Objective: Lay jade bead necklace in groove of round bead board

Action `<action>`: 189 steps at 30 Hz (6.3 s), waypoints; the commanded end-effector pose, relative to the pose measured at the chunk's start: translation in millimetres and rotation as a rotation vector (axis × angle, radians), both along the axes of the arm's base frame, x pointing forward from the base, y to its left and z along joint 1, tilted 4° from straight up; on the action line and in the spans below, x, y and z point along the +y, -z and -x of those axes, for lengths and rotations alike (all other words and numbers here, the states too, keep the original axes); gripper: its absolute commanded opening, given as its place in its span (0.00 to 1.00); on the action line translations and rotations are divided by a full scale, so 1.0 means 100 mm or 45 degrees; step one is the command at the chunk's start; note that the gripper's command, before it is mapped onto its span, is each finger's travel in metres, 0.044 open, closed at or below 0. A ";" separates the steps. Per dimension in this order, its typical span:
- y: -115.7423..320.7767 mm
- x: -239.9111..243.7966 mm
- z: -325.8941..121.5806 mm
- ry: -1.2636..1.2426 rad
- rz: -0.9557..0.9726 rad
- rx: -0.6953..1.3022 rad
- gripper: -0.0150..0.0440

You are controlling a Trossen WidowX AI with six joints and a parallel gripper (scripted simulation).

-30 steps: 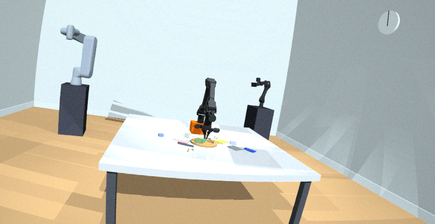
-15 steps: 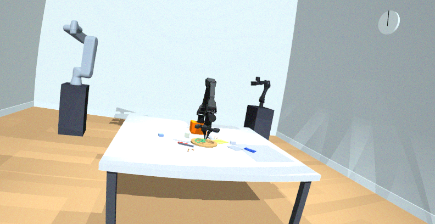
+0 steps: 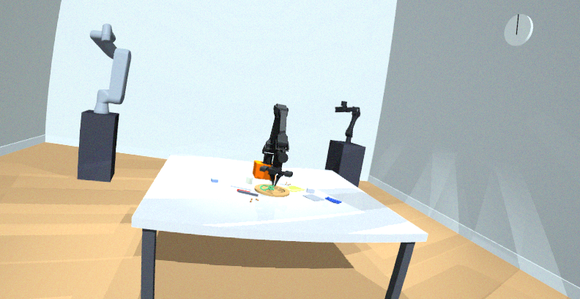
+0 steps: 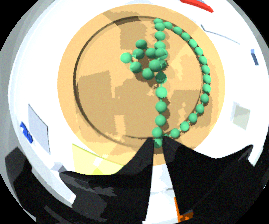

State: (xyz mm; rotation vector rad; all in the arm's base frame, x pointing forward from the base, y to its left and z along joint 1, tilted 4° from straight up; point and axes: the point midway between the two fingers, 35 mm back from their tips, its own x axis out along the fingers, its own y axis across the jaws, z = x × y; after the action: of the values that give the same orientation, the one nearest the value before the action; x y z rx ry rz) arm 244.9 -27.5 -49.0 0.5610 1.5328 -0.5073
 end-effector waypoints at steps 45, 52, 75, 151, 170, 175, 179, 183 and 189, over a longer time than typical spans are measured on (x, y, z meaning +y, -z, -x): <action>0.03 0.01 0.03 0.006 -0.004 0.015 0.25; 0.03 0.01 0.03 0.006 -0.004 0.015 0.25; 0.00 0.00 0.00 0.000 0.000 0.001 0.61; -0.04 -0.06 -0.09 -0.638 -0.015 -0.019 0.46; 0.01 -0.06 -0.09 -0.638 -0.012 -0.023 0.41; 0.01 -0.06 -0.09 -0.638 -0.012 -0.023 0.25; 0.01 -0.06 -0.09 -0.638 -0.012 -0.023 0.25; 0.01 -0.06 -0.09 -0.638 -0.012 -0.023 0.25; 0.01 -0.06 -0.09 -0.638 -0.012 -0.023 0.25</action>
State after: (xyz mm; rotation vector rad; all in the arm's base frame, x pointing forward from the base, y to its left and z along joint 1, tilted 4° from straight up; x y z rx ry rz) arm 254.2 -33.3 -50.1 0.1724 1.5885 -0.1090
